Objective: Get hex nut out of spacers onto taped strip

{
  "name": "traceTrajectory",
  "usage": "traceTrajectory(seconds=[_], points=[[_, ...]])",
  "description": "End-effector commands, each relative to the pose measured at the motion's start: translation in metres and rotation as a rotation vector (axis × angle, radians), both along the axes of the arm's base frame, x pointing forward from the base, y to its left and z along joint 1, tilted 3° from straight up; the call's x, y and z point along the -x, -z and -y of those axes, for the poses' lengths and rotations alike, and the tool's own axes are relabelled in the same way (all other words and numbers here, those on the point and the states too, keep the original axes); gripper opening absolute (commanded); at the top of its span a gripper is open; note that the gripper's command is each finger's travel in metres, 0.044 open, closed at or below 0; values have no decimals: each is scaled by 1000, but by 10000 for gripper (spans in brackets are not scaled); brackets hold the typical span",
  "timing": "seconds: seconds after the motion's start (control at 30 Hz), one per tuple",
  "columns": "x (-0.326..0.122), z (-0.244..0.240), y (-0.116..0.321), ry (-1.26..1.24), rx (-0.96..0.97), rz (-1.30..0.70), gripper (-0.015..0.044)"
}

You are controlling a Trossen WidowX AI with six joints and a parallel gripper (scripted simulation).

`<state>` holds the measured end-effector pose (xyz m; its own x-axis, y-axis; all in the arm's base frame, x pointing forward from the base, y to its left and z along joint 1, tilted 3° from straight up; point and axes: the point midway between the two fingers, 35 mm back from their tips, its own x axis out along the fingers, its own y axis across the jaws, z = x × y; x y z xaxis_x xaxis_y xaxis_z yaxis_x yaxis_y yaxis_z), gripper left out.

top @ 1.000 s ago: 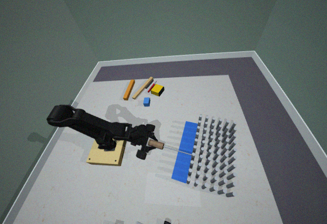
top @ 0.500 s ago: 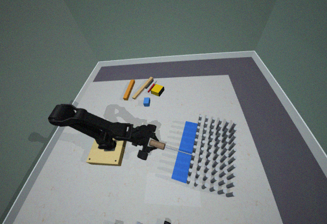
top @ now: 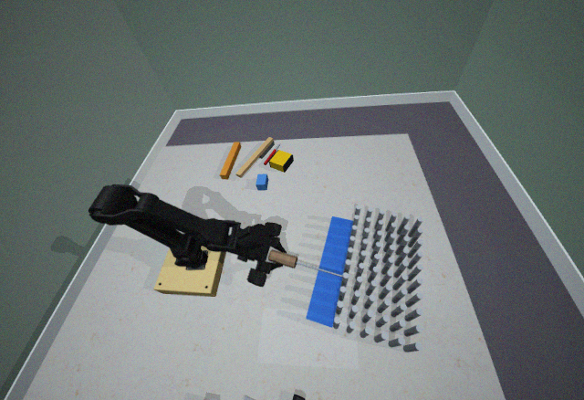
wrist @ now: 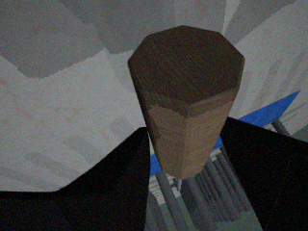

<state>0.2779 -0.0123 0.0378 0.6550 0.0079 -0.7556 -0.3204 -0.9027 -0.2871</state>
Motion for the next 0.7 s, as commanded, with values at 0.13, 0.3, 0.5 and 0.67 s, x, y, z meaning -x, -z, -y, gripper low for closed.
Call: traceTrajectory(seconds=[0.13, 0.3, 0.5, 0.67], points=[[-9, 2, -6, -6, 4, 18, 0], [-11, 2, -6, -6, 4, 18, 0], [-14, 4, -7, -6, 4, 19, 0], [-17, 4, -7, -6, 5, 19, 0]])
